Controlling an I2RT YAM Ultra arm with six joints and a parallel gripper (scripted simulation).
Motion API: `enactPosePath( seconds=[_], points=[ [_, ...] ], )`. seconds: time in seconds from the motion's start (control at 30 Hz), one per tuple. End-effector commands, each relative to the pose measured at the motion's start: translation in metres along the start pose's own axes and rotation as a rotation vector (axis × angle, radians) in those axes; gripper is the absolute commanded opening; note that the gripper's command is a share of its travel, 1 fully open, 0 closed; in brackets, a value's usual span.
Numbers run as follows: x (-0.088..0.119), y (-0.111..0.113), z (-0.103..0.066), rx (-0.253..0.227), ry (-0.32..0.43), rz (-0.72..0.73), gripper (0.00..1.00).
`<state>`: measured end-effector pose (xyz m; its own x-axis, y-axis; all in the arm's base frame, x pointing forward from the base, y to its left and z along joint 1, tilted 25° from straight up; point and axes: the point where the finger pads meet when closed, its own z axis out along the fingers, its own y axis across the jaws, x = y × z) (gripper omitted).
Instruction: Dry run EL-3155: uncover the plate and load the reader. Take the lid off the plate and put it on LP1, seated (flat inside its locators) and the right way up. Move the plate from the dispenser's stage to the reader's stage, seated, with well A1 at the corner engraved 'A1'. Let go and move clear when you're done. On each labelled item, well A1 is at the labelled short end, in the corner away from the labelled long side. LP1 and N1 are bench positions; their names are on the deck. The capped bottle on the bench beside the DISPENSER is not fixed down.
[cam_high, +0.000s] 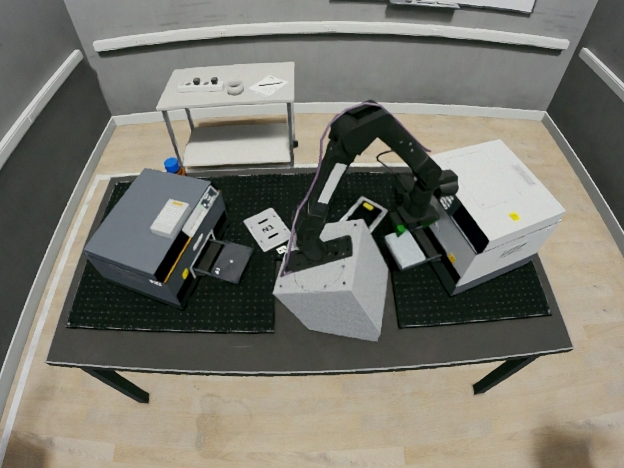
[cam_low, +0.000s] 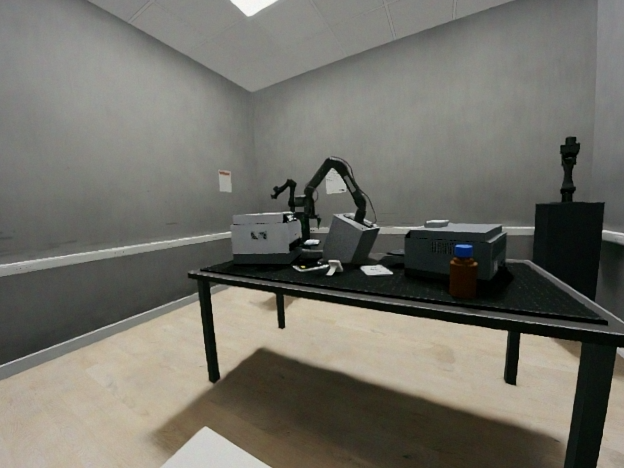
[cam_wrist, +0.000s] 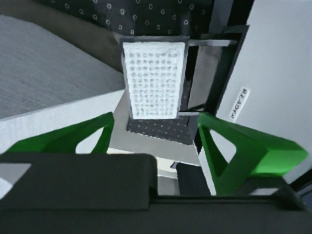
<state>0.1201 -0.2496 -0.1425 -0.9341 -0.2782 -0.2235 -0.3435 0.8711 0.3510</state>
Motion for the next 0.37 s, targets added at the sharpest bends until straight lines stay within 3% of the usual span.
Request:
enactPosePath(
  seconds=[0.0,0.13,0.17,0.33],
  points=[
    [0.002,-0.008,-0.02,0.028,-0.002,-0.003,1.0],
    [0.002,-0.008,-0.024,0.028,-0.003,-0.003,1.0],
    [0.0,0.0,-0.013,0.0,-0.002,0.001,1.0],
    [0.0,0.0,-0.013,0.0,-0.002,0.001,1.0]
  ],
)
